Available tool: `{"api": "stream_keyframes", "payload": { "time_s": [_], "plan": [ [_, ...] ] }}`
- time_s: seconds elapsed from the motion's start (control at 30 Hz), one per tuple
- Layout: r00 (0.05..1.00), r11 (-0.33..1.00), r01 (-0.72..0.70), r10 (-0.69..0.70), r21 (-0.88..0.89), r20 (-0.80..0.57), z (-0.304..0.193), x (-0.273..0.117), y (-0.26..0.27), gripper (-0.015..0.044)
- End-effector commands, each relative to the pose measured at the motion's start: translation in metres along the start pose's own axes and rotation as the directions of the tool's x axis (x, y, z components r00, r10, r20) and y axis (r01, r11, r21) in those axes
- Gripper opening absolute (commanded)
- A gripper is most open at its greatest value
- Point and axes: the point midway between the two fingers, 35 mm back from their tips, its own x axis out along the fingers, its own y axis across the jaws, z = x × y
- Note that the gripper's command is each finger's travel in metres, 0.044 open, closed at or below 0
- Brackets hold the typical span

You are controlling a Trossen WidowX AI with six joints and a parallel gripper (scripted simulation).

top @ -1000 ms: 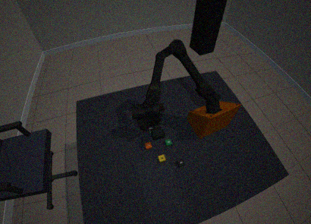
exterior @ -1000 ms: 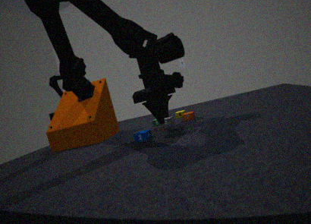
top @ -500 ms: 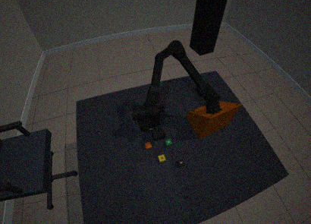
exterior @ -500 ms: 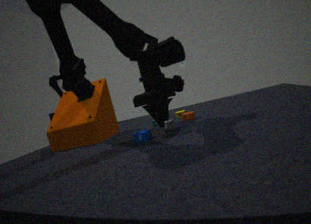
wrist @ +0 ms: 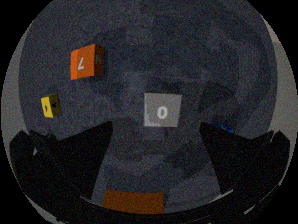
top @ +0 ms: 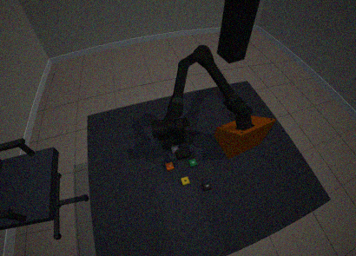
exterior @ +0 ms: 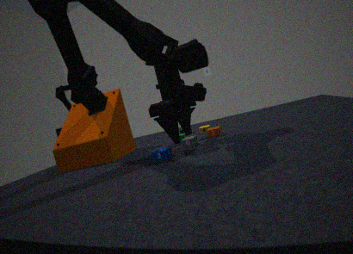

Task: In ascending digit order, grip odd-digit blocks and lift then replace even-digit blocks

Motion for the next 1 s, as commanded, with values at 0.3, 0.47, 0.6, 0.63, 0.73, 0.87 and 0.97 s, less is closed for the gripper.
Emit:
{"api": "stream_keyframes", "payload": {
  "time_s": [0.3, 0.47, 0.6, 0.63, 0.73, 0.87, 0.97],
  "plan": [
    [1.000, 1.000, -0.003, 0.002, 0.011, 0.022, 0.005, -0.095, 0.000, 0.0242],
    [1.000, 1.000, -0.001, 0.001, 0.011, 0.022, 0.004, -0.106, 0.000, 0.0120],
    [1.000, 1.000, -0.001, 0.001, 0.011, 0.022, 0.004, -0.106, 0.000, 0.0120],
    [1.000, 1.000, -0.001, 0.001, 0.011, 0.022, 0.004, -0.106, 0.000, 0.0120],
    [1.000, 1.000, -0.002, 0.001, 0.011, 0.022, 0.003, -0.106, -0.003, 0.0120],
    [1.000, 1.000, -0.003, 0.003, 0.010, 0.021, -0.011, -0.106, -0.048, 0.0120],
    [1.000, 1.000, 0.003, -0.003, 0.010, 0.021, -0.025, -0.106, -0.077, 0.0120]
  ]
}}
